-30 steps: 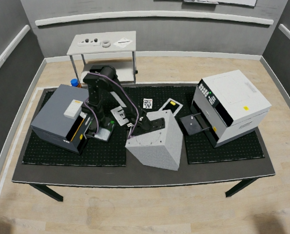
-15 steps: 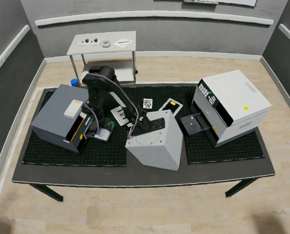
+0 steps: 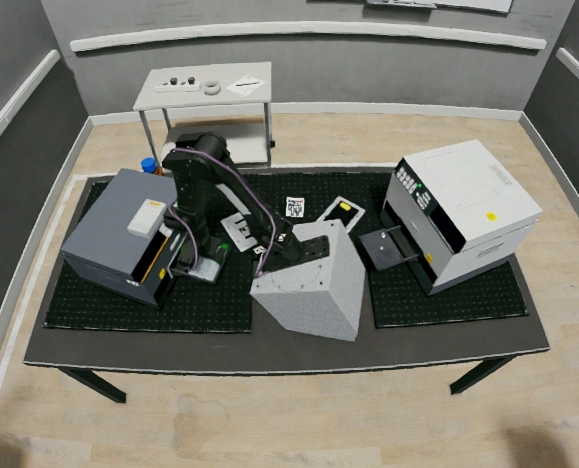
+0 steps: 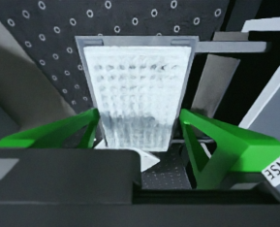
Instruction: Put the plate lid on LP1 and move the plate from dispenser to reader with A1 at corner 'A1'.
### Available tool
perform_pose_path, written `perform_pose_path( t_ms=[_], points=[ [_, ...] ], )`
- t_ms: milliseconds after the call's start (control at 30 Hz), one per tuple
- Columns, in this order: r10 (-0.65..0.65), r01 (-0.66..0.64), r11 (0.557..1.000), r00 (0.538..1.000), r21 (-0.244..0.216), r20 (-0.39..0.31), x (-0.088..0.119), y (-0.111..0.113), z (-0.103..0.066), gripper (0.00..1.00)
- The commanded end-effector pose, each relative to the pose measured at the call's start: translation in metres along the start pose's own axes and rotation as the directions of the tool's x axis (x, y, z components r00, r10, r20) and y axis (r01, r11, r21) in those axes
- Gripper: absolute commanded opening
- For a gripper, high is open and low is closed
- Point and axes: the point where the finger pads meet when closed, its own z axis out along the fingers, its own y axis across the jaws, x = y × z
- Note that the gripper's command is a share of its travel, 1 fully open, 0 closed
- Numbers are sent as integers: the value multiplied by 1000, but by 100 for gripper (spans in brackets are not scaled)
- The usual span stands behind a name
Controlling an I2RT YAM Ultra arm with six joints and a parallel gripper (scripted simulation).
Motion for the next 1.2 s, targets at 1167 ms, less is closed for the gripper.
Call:
perform_pose_path(
  t_ms=[1167],
  points=[
    [-1, 1, 1000, 1000, 3, 2, -1, -1, 2, 88]
  ],
)
